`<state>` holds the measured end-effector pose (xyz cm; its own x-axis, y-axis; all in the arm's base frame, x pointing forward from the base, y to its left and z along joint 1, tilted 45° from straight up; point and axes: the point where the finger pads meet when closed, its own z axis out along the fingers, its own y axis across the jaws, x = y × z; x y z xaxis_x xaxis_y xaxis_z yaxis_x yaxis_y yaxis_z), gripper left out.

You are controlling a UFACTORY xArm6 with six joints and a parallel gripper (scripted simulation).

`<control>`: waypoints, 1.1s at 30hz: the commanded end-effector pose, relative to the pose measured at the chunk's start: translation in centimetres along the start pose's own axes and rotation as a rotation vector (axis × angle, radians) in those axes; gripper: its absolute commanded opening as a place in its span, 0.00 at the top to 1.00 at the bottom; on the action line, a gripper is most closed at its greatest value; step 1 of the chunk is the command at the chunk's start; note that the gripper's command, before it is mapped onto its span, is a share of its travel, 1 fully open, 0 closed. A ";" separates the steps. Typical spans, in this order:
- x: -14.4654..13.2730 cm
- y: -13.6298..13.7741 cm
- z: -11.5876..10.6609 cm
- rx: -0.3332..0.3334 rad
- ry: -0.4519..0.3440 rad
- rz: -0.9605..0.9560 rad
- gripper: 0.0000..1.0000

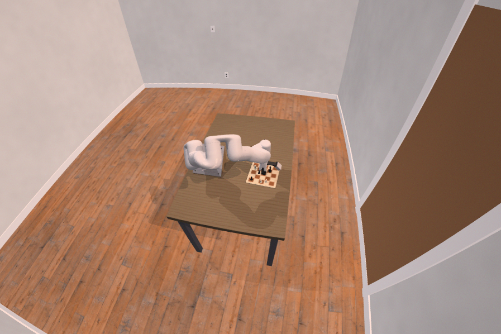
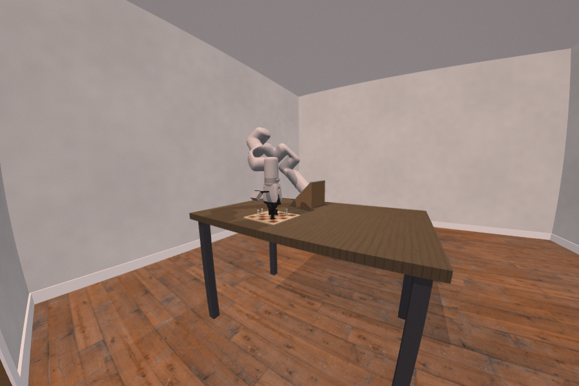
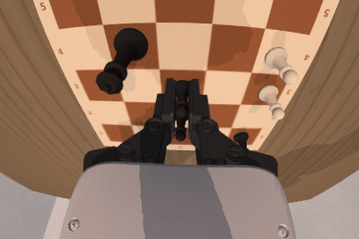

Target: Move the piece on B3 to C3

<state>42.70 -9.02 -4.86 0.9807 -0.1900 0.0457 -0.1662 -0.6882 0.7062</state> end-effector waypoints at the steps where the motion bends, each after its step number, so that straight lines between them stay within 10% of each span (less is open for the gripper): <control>1: 0.1 0.0 -0.1 0.001 0.003 0.001 1.00; 22: 0.1 0.0 -0.1 0.001 0.003 0.001 1.00; 33: 0.1 0.0 -0.1 0.001 0.003 0.001 0.73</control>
<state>42.70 -9.02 -4.86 0.9807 -0.1900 0.0457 -0.1662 -0.6882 0.7062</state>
